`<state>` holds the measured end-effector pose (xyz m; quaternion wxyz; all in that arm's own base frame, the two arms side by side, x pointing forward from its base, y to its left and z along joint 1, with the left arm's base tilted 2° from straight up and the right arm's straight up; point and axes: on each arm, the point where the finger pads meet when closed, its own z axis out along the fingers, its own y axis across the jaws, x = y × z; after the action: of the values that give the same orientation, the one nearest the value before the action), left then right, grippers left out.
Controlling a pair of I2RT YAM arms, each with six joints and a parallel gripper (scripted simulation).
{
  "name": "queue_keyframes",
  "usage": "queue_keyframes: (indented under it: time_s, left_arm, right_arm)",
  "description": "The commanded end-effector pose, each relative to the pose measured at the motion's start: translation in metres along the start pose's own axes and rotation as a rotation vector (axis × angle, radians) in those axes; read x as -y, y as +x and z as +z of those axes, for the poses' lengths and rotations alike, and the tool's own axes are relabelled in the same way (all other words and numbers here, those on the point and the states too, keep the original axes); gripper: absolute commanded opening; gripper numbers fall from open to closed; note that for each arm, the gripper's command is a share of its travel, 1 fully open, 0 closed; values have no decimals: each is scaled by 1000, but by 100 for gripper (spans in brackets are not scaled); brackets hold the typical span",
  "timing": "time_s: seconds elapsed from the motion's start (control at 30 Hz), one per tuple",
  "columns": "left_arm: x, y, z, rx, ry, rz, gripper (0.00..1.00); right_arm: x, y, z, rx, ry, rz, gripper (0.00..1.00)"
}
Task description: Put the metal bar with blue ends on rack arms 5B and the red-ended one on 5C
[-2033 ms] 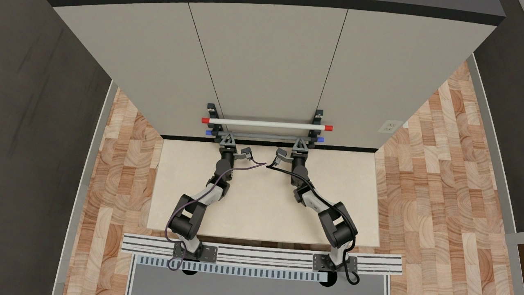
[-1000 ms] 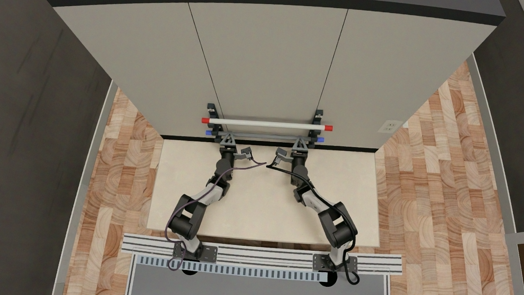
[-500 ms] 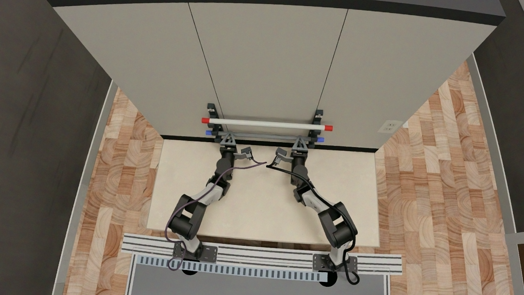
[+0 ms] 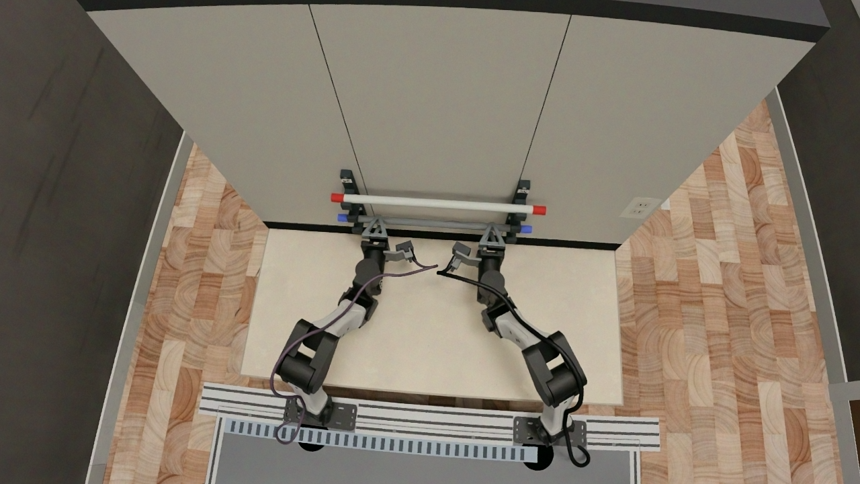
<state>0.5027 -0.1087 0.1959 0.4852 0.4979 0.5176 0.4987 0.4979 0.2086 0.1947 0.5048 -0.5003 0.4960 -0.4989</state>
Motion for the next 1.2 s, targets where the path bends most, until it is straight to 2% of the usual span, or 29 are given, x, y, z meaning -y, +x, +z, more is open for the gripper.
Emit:
queue_keyframes:
  time_s: [0.0, 0.43, 0.5, 1.0, 1.17]
  left_arm:
    - [-27, 3, 1, -2, -50, -21, 61]
    - [-33, 3, 1, -2, -50, -21, 43]
    - [-33, 3, 1, -2, -50, -21, 43]
    - [-33, 3, 1, -2, -50, -21, 21]
    - [-33, 3, 1, -2, -50, -21, 17]
  right_arm:
    - [4, -2, 4, 6, -1, -6, 61]
    - [6, -2, 4, 6, -1, -6, 43]
    - [6, -2, 4, 6, -1, -6, 43]
    - [6, -2, 4, 6, -1, -6, 21]
    - [6, -2, 4, 6, -1, -6, 17]
